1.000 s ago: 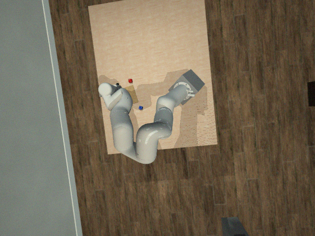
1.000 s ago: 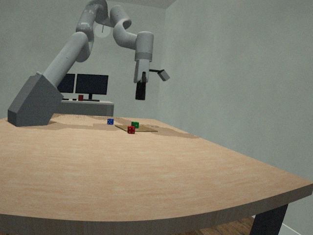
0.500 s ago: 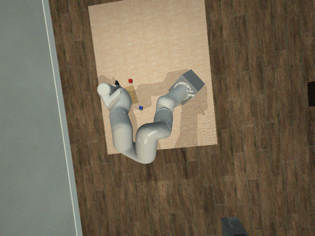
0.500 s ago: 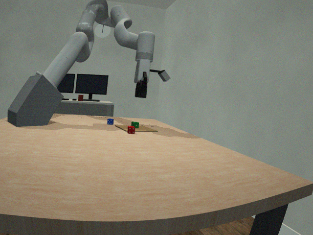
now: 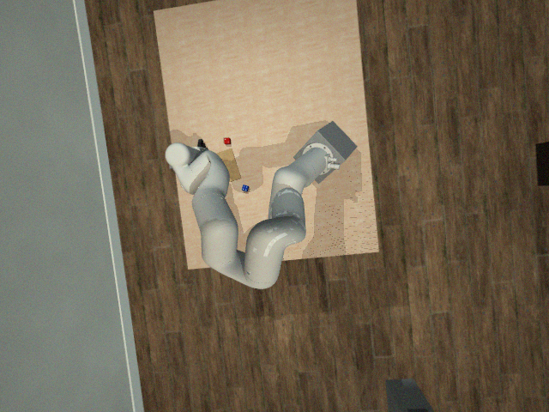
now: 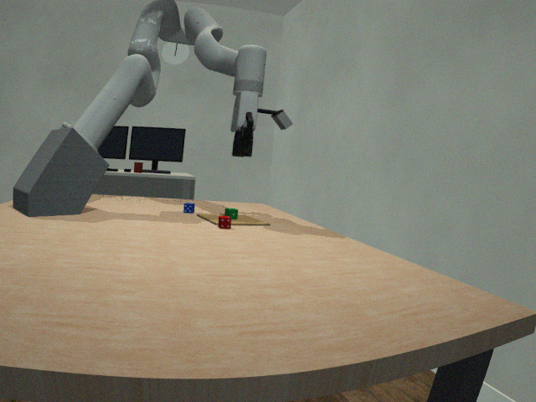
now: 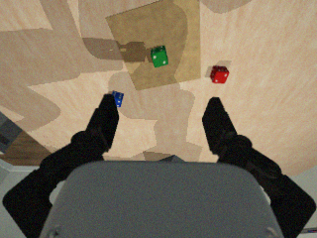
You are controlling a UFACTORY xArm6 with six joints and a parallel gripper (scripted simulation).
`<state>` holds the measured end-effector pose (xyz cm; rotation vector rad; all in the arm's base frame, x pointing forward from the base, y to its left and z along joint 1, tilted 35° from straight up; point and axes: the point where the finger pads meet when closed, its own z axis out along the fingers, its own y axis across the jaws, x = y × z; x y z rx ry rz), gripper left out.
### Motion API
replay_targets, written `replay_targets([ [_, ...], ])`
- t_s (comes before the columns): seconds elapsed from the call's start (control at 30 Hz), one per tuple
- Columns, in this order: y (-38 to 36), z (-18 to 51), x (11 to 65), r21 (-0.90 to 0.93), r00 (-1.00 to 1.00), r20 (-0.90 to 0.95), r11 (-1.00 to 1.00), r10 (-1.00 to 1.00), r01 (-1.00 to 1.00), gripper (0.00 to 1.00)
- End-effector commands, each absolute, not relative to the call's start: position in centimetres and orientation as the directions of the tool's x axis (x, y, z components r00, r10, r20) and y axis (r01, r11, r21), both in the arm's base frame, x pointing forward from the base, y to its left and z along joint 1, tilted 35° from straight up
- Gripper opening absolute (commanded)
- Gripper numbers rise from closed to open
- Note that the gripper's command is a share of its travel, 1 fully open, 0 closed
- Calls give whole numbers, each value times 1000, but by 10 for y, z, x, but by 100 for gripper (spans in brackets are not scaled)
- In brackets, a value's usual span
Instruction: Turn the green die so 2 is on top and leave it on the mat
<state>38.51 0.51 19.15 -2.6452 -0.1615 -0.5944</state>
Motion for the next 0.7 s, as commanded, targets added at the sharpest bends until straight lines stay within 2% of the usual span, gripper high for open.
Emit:
replay_targets([
  [0.0,-2,206,379,-377,901,434,-904,20,202,100],
  [0.67,-8,217,374,-377,901,434,-904,20,202,100],
])
